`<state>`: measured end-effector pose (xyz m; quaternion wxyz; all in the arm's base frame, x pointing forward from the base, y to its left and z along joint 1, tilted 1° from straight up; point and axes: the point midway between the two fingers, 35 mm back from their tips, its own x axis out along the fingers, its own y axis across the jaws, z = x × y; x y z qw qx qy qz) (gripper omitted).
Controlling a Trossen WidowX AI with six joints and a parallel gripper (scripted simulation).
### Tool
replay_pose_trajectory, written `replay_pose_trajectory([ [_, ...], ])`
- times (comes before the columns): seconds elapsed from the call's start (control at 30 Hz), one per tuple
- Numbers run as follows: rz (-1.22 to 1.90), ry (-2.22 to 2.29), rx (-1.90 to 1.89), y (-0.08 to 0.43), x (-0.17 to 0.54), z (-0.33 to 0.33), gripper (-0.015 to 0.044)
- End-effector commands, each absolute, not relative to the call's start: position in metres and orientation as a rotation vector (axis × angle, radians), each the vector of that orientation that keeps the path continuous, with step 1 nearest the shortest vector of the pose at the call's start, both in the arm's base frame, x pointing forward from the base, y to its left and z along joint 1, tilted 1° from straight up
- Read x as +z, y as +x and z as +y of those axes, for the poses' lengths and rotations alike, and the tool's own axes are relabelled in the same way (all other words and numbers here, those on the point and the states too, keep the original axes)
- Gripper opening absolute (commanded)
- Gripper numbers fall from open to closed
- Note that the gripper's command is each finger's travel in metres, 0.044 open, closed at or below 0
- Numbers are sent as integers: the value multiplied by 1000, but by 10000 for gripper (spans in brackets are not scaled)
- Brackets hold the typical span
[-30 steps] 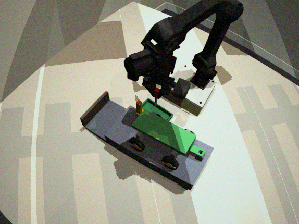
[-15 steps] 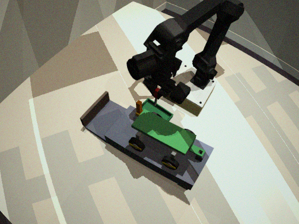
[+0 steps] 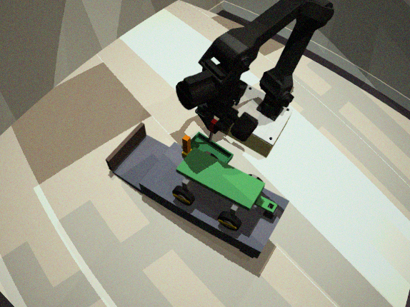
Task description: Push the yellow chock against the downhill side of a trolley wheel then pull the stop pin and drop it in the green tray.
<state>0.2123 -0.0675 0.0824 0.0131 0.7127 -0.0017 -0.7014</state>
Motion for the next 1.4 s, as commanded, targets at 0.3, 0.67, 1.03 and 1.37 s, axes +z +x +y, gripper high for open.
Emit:
replay_pose_trajectory([
  [0.3, -168, 2154, -2097, 213, 46, -81, 0],
  [0.67, -170, 2153, -2096, 213, 23, -95, 0],
  [1.03, -169, 2153, -2096, 214, 23, -90, 190],
  [1.37, -168, 2154, -2096, 214, 20, -83, 190],
])
